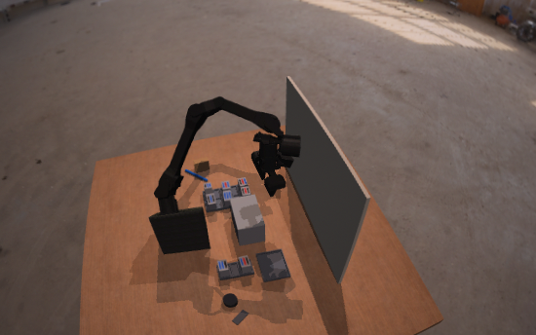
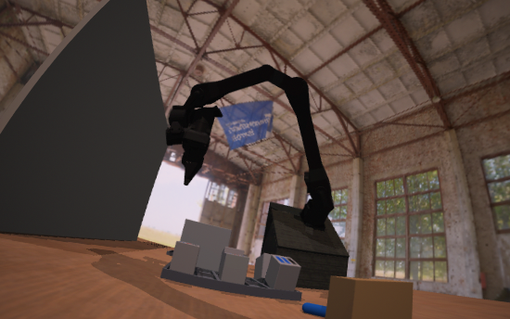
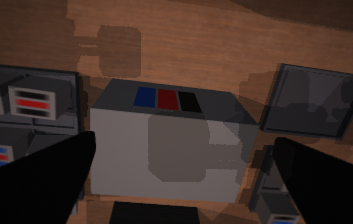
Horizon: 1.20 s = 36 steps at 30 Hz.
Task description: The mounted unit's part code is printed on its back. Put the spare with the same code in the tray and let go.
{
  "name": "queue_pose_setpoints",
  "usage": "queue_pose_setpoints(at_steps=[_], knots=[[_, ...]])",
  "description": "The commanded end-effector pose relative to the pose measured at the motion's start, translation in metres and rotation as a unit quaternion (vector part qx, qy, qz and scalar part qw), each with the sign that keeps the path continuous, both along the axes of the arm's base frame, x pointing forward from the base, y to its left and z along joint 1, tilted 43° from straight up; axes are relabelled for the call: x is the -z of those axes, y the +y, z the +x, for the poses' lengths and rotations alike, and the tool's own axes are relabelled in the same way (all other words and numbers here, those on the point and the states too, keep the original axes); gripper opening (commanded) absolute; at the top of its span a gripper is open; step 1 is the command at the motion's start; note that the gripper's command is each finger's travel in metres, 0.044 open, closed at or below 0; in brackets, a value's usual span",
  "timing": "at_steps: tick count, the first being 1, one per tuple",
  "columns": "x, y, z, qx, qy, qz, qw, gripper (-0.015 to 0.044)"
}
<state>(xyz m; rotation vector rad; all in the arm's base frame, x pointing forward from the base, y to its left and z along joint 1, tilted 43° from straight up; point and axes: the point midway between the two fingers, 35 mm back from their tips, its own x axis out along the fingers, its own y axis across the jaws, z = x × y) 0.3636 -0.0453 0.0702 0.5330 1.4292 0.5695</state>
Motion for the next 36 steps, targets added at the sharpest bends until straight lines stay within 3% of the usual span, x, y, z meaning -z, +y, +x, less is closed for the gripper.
queue_pose_setpoints(at_steps=[1, 22, 25, 29, 36], knots=[[0.003, -0.009, 0.002, 0.041, 0.018, 0.017, 0.999, 0.044], [0.002, -0.007, 0.003, 0.033, 0.011, 0.016, 0.999, 0.044], [-0.017, 0.034, 0.004, -0.082, -0.088, -0.004, 0.993, 0.044], [-0.045, 0.094, -0.003, -0.25, -0.233, -0.024, 0.94, 0.044], [-0.089, 0.185, -0.043, -0.487, -0.451, -0.034, 0.747, 0.044]])
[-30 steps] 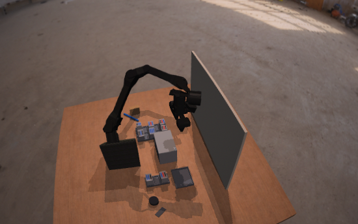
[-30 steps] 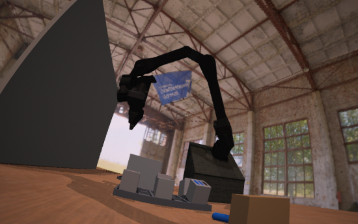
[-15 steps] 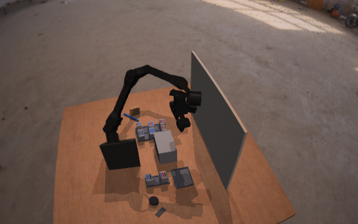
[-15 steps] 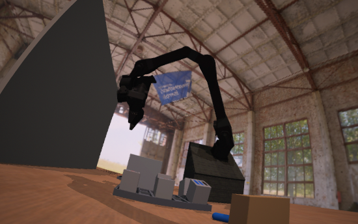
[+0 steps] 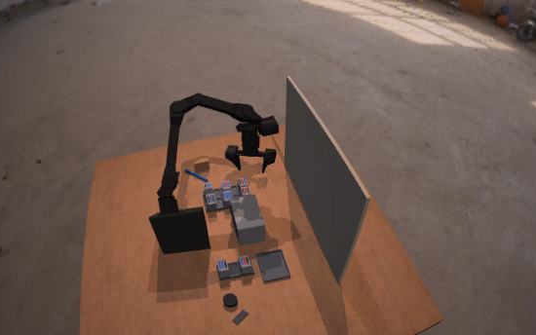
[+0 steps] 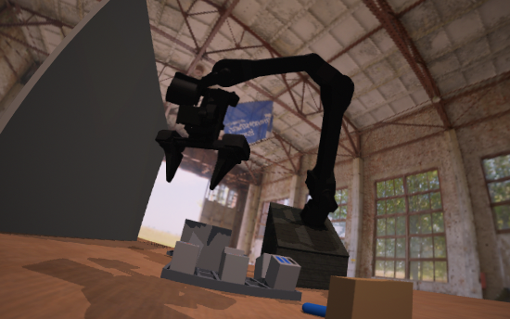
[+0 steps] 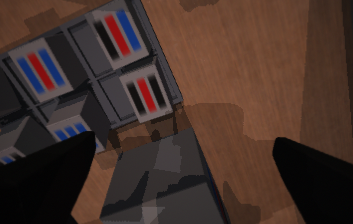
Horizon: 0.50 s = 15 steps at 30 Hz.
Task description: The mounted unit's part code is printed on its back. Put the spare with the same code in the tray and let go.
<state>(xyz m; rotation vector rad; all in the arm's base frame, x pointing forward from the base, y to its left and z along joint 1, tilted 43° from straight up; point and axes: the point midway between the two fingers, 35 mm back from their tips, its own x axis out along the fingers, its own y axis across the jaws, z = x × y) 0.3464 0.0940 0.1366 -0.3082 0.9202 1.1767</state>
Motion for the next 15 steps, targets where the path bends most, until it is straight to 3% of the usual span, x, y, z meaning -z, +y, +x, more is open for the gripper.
queue_pose_setpoints(at_steps=[1, 13, 15], knots=[[-0.0245, 0.0503, -0.0286, -0.164, -0.148, -0.001, 0.975, 0.044], [-0.0251, 0.0516, -0.0294, -0.168, -0.152, -0.001, 0.974, 0.044], [-0.0191, 0.0571, -0.0273, -0.168, -0.152, -0.001, 0.974, 0.0387]])
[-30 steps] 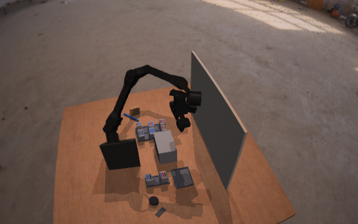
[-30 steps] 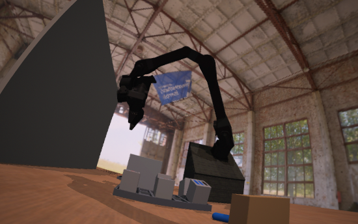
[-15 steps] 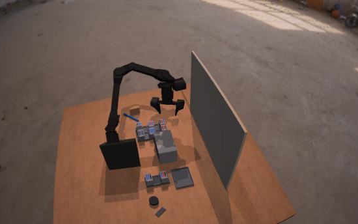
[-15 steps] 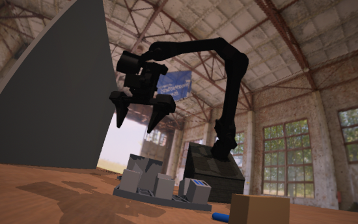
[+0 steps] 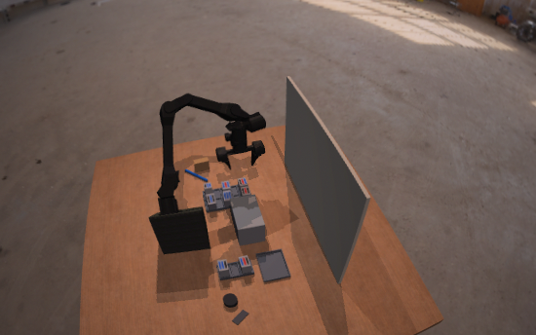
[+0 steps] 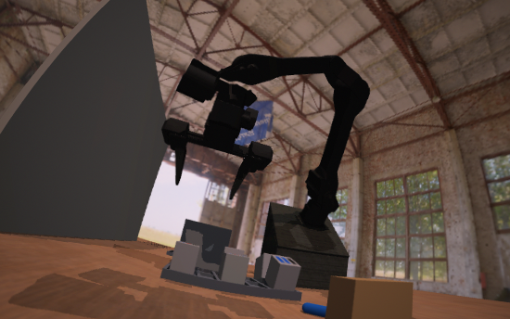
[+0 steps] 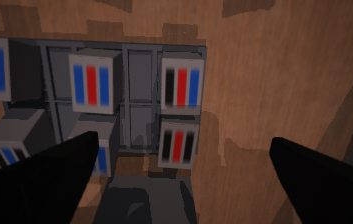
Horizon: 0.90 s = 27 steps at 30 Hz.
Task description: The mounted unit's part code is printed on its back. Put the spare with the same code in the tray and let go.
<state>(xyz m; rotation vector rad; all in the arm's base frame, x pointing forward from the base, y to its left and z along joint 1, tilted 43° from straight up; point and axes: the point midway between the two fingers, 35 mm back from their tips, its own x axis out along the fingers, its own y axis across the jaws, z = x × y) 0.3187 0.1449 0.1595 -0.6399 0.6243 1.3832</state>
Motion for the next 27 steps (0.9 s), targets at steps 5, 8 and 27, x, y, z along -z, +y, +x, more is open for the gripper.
queue_pose_setpoints(at_steps=[5, 8, 27], knots=[[0.026, 0.028, 0.006, -0.005, -0.004, 0.002, 1.0, 0.03], [0.026, 0.028, 0.006, -0.005, -0.004, 0.002, 1.0, 0.03], [0.038, 0.039, 0.01, -0.006, -0.004, 0.002, 1.0, 0.03]])
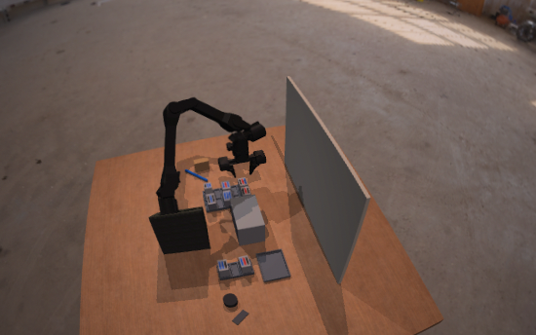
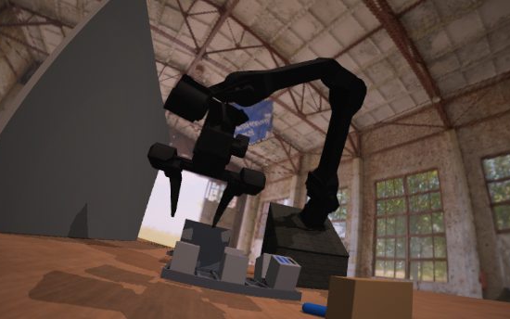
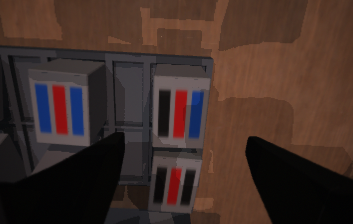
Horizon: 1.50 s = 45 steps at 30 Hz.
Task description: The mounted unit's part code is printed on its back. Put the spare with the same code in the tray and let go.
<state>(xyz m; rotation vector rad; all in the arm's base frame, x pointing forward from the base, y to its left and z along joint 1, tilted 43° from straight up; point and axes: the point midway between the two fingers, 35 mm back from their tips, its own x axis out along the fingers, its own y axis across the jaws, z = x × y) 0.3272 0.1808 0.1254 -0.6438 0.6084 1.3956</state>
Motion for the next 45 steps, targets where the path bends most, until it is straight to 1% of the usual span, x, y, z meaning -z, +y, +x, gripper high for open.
queue_pose_setpoints(at_steps=[1, 37, 45], knots=[[0.005, 0.005, 0.001, 0.002, 0.0, -0.002, 1.0, 0.03], [0.046, 0.047, 0.004, 0.002, 0.0, 0.0, 1.0, 0.03], [0.047, 0.049, 0.004, 0.002, 0.0, 0.0, 1.0, 0.03]])
